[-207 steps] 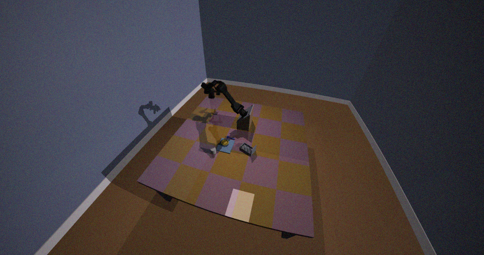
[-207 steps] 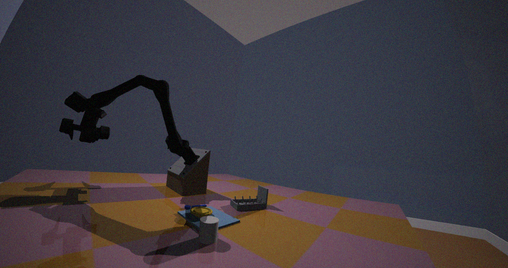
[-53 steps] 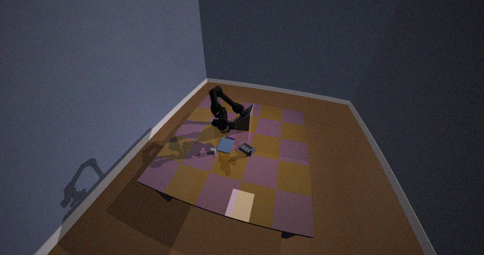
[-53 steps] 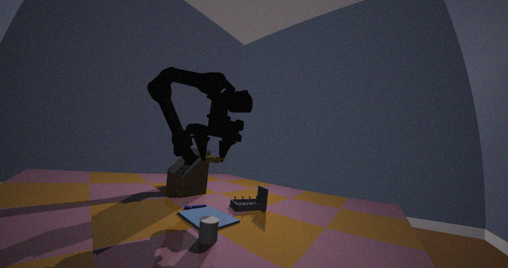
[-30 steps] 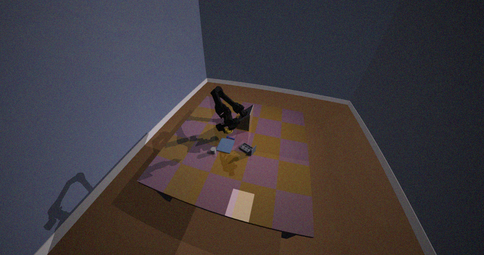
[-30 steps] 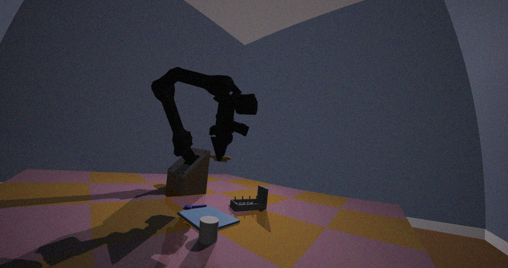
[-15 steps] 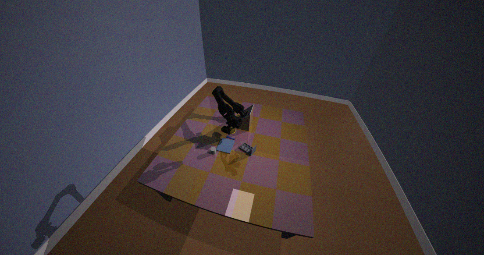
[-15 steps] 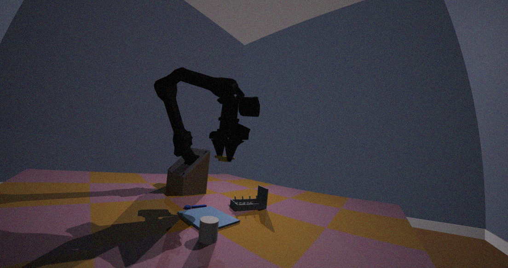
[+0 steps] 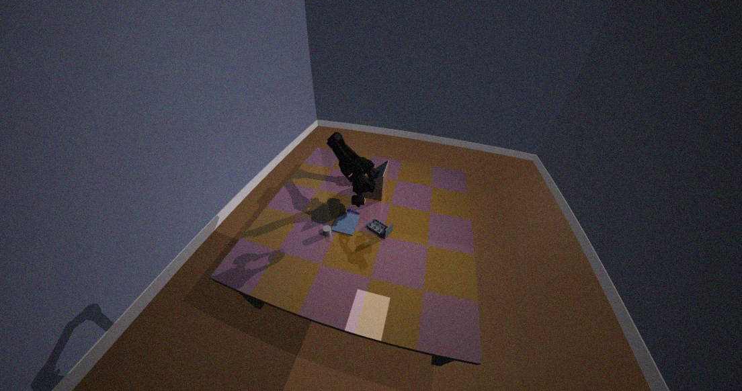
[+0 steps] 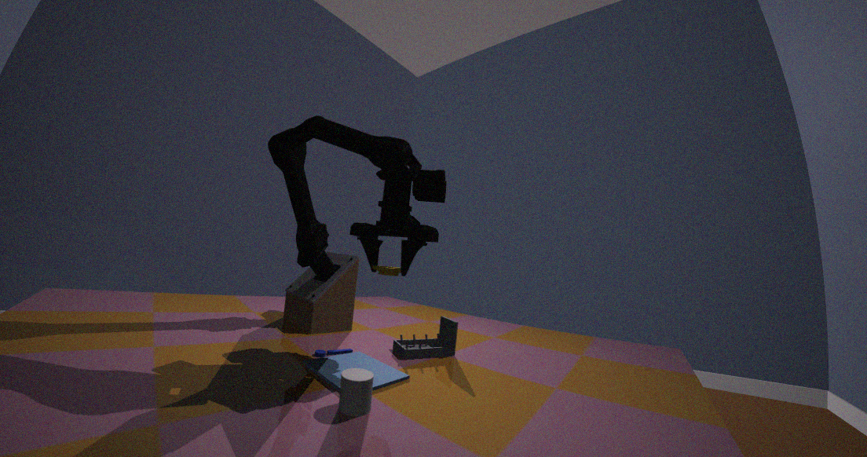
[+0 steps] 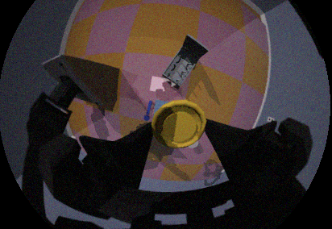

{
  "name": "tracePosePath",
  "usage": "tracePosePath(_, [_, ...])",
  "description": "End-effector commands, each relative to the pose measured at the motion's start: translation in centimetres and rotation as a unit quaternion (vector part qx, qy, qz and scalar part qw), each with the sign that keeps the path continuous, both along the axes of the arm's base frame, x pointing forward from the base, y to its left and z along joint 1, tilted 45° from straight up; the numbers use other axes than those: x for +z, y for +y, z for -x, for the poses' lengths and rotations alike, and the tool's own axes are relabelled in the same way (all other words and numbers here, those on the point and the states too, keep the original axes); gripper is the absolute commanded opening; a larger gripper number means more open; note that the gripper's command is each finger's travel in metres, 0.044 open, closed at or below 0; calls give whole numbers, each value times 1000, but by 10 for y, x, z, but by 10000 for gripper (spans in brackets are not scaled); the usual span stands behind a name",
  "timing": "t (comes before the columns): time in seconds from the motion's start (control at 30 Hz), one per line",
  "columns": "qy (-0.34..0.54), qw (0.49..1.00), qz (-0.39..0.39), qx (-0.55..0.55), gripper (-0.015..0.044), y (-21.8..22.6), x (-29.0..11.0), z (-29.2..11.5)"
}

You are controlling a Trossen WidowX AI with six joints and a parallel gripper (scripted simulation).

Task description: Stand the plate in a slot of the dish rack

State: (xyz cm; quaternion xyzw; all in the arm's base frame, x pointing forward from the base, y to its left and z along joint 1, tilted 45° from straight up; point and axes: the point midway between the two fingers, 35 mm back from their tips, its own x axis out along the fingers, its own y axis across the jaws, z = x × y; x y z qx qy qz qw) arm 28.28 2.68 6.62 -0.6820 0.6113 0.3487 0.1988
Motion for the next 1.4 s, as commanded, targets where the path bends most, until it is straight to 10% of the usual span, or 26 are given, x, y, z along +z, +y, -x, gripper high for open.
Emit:
tracePosePath(0.0, [49,998,0,47,0,4,-5,3])
tracePosePath(0.73, [302,903,5,307,0,23,-27,17])
tracePosePath(1.37, [275,924,-102,245,0,2,-59,23])
